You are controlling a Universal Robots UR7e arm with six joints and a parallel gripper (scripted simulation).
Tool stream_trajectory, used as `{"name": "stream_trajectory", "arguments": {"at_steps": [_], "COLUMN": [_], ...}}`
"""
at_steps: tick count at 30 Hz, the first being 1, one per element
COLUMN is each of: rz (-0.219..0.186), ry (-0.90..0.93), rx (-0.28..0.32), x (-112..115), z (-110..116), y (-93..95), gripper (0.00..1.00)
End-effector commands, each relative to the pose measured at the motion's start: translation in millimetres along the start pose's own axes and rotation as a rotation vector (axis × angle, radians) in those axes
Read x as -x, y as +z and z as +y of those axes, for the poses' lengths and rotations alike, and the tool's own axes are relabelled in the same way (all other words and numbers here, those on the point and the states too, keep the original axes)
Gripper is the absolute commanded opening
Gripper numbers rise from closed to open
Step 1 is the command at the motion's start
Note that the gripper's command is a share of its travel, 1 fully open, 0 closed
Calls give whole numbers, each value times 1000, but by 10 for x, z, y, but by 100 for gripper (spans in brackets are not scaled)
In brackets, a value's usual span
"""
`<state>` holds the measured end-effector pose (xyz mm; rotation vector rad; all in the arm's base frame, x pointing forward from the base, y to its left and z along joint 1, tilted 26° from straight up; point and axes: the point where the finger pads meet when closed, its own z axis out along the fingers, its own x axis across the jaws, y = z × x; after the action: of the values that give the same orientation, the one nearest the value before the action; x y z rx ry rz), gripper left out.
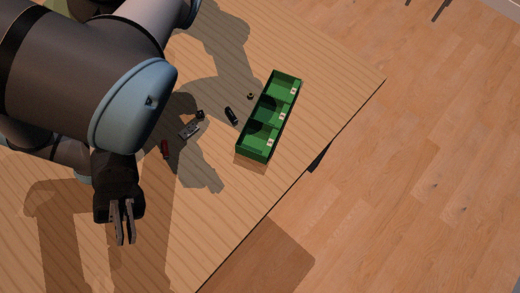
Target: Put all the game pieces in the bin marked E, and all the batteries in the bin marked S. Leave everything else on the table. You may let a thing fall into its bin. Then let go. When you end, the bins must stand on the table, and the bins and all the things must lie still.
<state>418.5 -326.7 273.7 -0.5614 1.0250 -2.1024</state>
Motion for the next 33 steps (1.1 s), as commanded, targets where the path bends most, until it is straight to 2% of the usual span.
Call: {"name": "stream_trajectory", "arguments": {"at_steps": [1,4,6,7,10,12,14,15,17,20,22,23,25,28,31,33], "rz": [-12,-12,-41,-49,-49,-49,-84,-94,-94,-94,-134,-146,-146,-146,-205,-205], "ry": [10,10,28,34,34,34,51,57,57,57,73,78,78,78,98,98], "rx": [-56,-56,-150,-177,-177,-177,-270,-297,-297,-297,-387,-413,-413,-413,-527,-527], "x": [68,68,110,131,184,184,231,254,301,310,360,385,437,442,522,577], "z": [-346,-346,-506,-586,-789,-789,-945,-1022,-1178,-1206,-1355,-1429,-1578,-1593,-1803,-1943], "y": [4,4,-16,-26,-50,-50,-88,-107,-144,-151,-206,-234,-289,-294,-403,-475], "gripper": [31,31,31,31,31,31,31,31,31,31,31,31,31,31,31,31]}}
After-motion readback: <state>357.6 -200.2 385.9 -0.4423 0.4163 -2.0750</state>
